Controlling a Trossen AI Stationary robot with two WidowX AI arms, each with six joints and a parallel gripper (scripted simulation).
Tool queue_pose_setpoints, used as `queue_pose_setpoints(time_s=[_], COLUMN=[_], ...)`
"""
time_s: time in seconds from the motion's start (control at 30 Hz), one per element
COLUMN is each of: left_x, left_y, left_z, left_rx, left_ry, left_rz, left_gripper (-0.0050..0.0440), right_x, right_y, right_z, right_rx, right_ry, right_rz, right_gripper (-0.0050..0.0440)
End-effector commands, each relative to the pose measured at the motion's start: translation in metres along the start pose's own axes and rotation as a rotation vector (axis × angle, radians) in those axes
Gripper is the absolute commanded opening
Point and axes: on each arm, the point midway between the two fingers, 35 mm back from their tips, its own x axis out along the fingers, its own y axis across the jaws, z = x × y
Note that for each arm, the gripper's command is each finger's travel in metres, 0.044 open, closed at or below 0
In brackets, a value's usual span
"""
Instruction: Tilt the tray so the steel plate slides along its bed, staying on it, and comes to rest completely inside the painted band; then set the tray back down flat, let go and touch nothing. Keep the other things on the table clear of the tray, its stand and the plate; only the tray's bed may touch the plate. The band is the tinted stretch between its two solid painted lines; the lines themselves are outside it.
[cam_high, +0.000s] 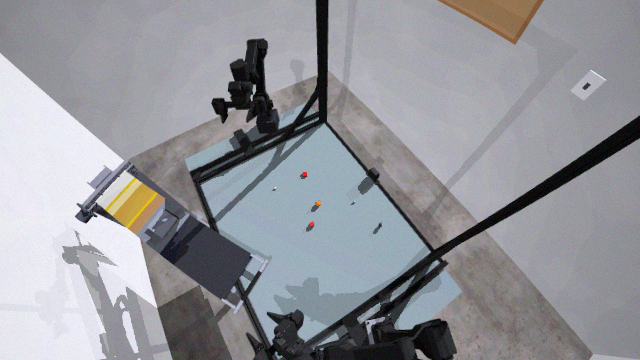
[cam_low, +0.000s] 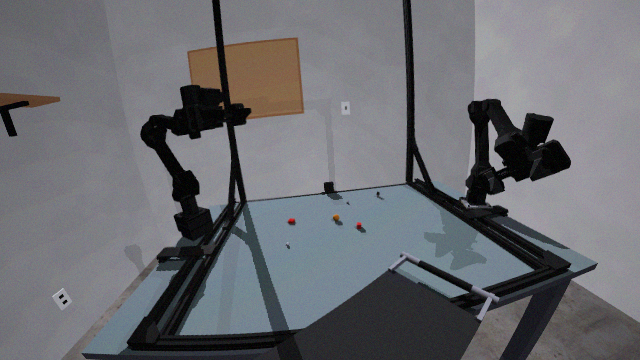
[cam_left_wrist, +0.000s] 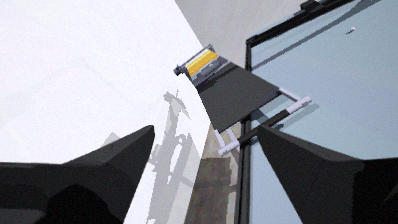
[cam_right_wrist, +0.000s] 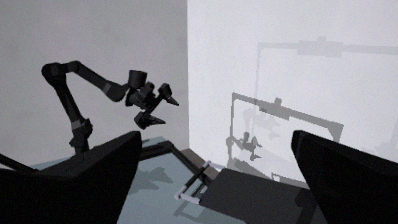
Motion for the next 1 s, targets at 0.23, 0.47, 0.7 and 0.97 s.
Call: queue_pose_setpoints(time_s=[0.23, 0.47, 0.7, 0.97], left_x=[0.0, 0.0, 0.022, 0.053], left_y=[0.0, 0.0, 0.01, 0.019], left_z=[0.0, 0.0, 0.008, 0.023], left_rx=[0.0, 0.0, 0.076, 0.214], left_ry=[0.0, 0.0, 0.061, 0.154], left_rz=[0.0, 0.0, -0.048, -0.145], left_gripper=[0.04, 0.04, 0.044, 0.044], right_x=[0.0, 0.0, -0.012, -0.035], right_y=[0.0, 0.0, 0.004, 0.008], right_z=[0.0, 0.0, 0.014, 0.036], right_rx=[0.0, 0.0, 0.001, 0.003], right_ry=[0.0, 0.0, 0.004, 0.01], right_rz=[0.0, 0.0, 0.0, 0.0], right_gripper=[0.04, 0.04, 0.044, 0.044])
